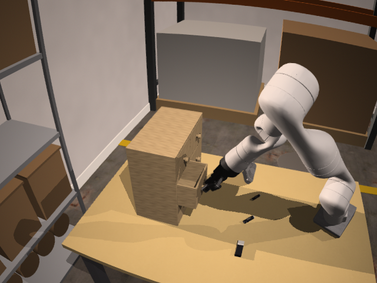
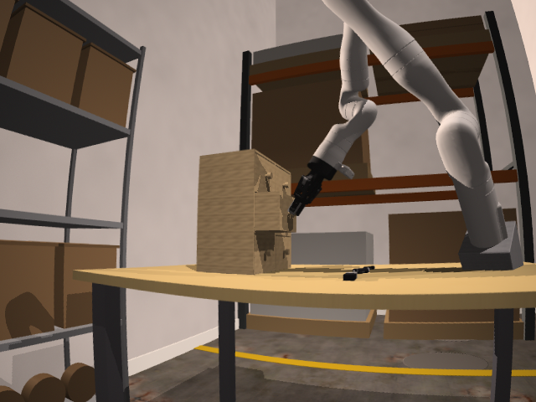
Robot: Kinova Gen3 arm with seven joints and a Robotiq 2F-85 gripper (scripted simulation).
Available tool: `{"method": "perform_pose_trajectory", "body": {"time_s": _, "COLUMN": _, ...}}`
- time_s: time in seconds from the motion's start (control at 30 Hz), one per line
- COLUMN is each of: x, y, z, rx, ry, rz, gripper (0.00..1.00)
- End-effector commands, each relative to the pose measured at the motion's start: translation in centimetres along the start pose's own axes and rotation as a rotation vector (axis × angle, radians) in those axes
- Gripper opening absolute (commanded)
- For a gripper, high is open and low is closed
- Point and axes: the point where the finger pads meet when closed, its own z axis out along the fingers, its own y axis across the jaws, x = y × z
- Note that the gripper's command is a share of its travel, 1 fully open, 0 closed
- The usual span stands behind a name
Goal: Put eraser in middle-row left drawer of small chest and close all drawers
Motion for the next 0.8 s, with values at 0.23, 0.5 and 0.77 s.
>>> {"method": "perform_pose_trajectory", "body": {"time_s": 0.23, "x": 0.5, "y": 0.0, "z": -0.4, "rx": 0.001, "ry": -0.001, "rz": 0.0, "gripper": 0.33}}
{"method": "perform_pose_trajectory", "body": {"time_s": 0.5, "x": 2.7, "y": 0.0, "z": -2.0, "rx": 0.001, "ry": -0.001, "rz": 0.0, "gripper": 0.33}}
{"method": "perform_pose_trajectory", "body": {"time_s": 0.77, "x": 4.0, "y": 0.0, "z": -2.9, "rx": 0.004, "ry": 0.004, "rz": 0.001, "gripper": 0.33}}
